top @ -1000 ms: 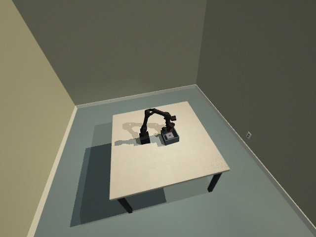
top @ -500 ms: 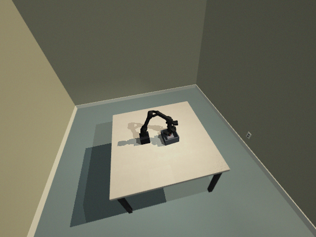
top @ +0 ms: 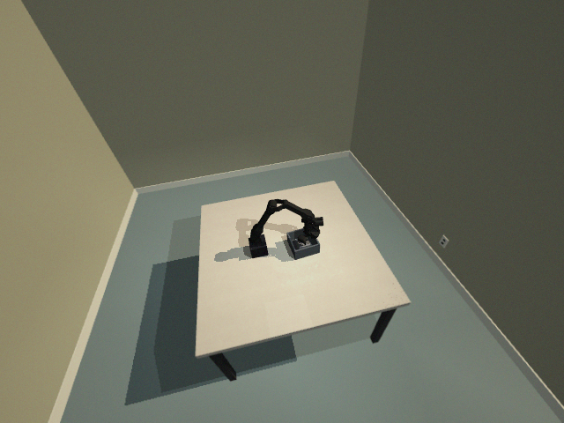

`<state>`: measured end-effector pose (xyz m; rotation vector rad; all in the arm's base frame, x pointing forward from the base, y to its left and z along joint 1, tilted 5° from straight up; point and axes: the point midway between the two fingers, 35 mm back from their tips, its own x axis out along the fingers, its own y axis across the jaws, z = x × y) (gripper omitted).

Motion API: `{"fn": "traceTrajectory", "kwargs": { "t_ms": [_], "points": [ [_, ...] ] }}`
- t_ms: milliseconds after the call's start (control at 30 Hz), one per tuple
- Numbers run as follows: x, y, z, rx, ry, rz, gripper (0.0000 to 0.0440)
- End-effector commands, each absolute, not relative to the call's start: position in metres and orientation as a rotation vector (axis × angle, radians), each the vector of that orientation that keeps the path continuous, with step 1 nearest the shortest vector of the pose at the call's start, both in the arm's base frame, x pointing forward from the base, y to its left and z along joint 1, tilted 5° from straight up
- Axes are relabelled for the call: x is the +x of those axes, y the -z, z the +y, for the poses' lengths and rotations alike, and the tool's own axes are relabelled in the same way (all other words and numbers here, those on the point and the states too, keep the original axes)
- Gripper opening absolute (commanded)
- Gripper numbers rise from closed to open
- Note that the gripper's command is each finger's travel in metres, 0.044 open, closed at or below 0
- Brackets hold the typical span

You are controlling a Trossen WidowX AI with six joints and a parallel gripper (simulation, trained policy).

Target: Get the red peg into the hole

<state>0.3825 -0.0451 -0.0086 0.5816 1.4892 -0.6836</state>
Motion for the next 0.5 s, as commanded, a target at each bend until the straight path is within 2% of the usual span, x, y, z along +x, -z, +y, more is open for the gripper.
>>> {"fn": "traceTrajectory", "kwargs": {
  "t_ms": [0, 267, 467],
  "points": [
    [0.407, 0.002, -0.043, 0.626, 0.626, 1.453, 0.044],
    [0.442, -0.015, -0.037, 0.678, 0.538, 1.397, 0.044],
    [0.445, -0.016, -0.037, 0.683, 0.53, 1.391, 0.044]
  ]
}}
